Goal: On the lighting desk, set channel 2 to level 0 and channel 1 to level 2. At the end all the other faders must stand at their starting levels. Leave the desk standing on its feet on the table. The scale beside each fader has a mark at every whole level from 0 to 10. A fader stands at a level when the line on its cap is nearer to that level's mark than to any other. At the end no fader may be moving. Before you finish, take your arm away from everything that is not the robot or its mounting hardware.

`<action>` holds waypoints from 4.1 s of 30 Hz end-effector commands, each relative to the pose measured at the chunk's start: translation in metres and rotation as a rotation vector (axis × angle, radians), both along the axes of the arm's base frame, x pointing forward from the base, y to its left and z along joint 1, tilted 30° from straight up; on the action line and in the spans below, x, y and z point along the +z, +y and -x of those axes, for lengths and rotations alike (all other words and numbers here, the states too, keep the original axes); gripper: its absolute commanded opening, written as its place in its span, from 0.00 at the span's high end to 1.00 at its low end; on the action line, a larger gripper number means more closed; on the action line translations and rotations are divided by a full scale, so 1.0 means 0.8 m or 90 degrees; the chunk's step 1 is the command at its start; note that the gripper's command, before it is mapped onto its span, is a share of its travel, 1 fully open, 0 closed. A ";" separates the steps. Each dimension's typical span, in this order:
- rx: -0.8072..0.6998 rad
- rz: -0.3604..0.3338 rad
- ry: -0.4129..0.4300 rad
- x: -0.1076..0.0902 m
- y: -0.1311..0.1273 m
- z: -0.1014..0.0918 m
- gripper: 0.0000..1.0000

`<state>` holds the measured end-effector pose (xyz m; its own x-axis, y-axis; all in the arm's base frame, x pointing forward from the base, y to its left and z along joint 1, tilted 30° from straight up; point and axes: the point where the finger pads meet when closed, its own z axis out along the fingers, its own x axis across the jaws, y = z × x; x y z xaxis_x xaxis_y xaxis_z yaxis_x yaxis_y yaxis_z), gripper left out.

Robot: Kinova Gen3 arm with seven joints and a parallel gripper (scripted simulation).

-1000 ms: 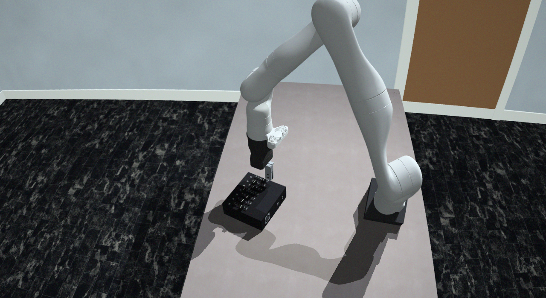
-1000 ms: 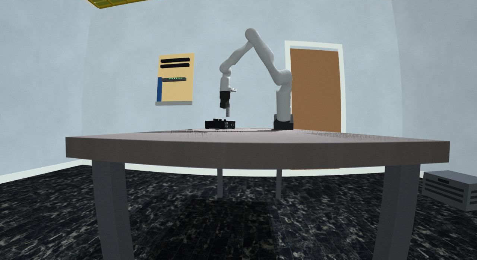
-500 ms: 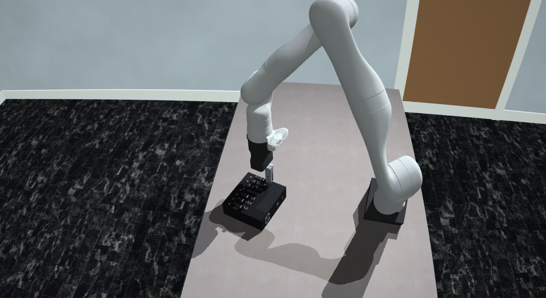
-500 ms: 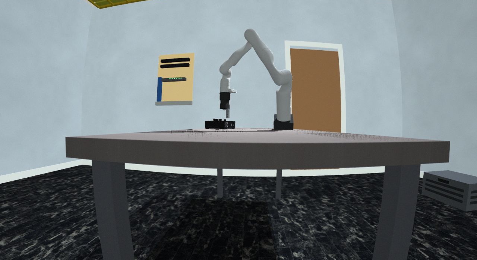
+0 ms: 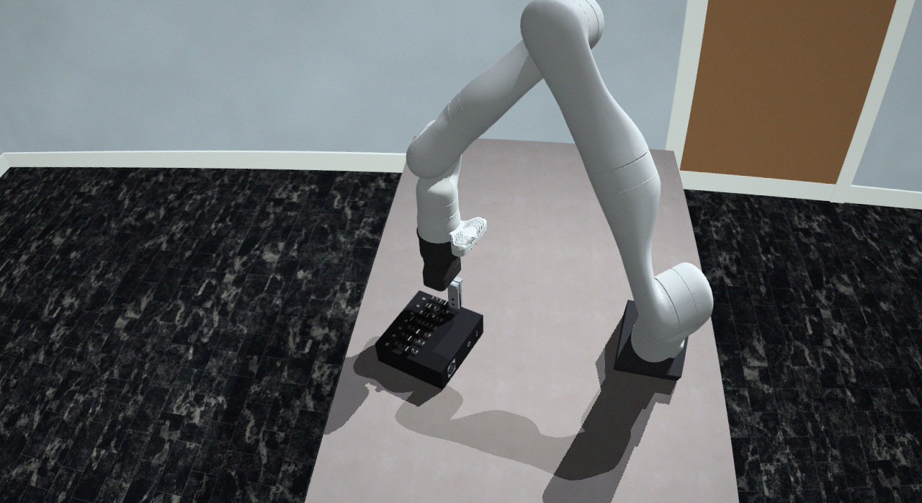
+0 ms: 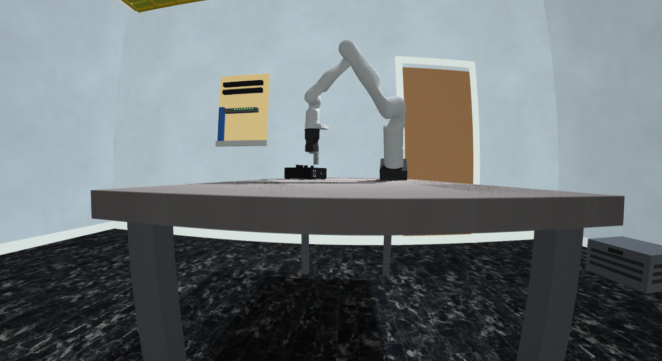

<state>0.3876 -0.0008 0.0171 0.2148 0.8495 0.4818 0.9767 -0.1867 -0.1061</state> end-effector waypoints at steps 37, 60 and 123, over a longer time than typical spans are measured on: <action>0.000 0.000 -0.001 0.000 -0.001 -0.001 1.00; 0.000 0.000 -0.001 0.000 -0.001 -0.001 1.00; 0.000 0.000 -0.001 -0.013 0.006 -0.001 1.00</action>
